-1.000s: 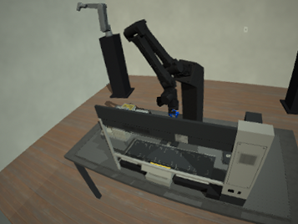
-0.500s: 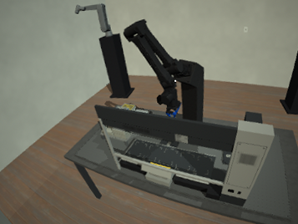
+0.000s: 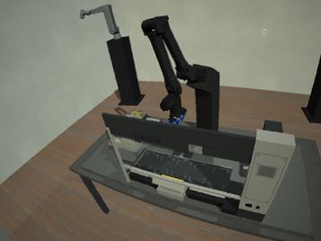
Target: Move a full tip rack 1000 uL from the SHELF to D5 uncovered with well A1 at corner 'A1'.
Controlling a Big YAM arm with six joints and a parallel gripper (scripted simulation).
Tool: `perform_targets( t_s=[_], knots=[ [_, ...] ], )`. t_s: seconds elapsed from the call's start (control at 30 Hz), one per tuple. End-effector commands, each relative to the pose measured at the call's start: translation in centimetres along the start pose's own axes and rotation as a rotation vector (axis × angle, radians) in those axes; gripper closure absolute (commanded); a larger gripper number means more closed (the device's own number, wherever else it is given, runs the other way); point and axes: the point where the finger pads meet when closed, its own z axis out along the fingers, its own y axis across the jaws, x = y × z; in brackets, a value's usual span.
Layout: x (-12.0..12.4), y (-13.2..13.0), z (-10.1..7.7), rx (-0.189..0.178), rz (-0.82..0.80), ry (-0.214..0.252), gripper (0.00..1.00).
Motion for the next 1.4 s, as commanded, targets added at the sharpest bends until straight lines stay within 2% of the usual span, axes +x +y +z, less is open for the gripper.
perform_targets(
  t_s=[0.0,0.27,0.4,0.53,0.6,1.1,1.17,1.37],
  knots=[
    [-1.6,0.2,-0.2,0.003,-0.04,-0.027,0.0],
    [-5.2,0.3,-0.3,0.003,-0.042,-0.029,0.0],
    [-6.9,-0.4,0.1,0.028,-0.038,-0.017,0.0],
    [-8.9,-0.3,0.0,0.027,-0.037,-0.017,0.0],
    [-8.9,-0.3,0.0,0.027,-0.037,-0.017,0.0],
    [-16.7,0.1,-0.2,0.022,-0.035,-0.021,0.0],
    [-16.7,0.1,-0.2,0.022,-0.035,-0.021,0.0],
    [-19.8,0.3,-0.3,0.021,-0.035,-0.023,0.0]
  ],
)
